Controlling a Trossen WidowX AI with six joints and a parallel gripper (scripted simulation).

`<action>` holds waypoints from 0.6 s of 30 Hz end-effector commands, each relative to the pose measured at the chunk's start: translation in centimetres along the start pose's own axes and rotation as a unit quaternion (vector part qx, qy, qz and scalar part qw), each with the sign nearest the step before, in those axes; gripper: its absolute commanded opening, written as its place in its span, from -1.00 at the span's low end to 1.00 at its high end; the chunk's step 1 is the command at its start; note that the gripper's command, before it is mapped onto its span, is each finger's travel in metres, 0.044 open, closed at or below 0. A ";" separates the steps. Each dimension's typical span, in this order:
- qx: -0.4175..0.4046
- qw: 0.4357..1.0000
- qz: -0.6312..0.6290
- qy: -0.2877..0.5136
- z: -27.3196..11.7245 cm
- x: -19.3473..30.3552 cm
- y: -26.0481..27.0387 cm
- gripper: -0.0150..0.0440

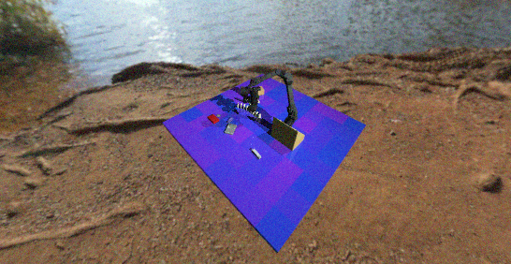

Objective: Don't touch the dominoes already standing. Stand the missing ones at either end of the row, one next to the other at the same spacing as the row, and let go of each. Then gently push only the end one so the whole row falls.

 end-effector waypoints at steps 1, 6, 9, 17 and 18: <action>0.004 0.977 0.212 0.000 -0.1 4.6 -5.2 -0.13; 0.008 0.946 0.324 0.001 0.3 7.3 -7.4 -0.13; 0.008 0.946 0.324 0.001 0.3 7.3 -7.4 -0.13; 0.008 0.946 0.324 0.001 0.4 7.3 -7.4 -0.13; 0.008 0.946 0.324 0.001 0.7 7.2 -7.4 -0.13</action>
Point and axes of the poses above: the point midway between the two fingers, 35 mm back from their tips, its own z axis out along the fingers, its own y axis across the jaws, x = y × z, the point moved 10 cm from there along -z, back along the fingers, and after that the axes turned 5 degrees about -z, right-handed, at the moved point
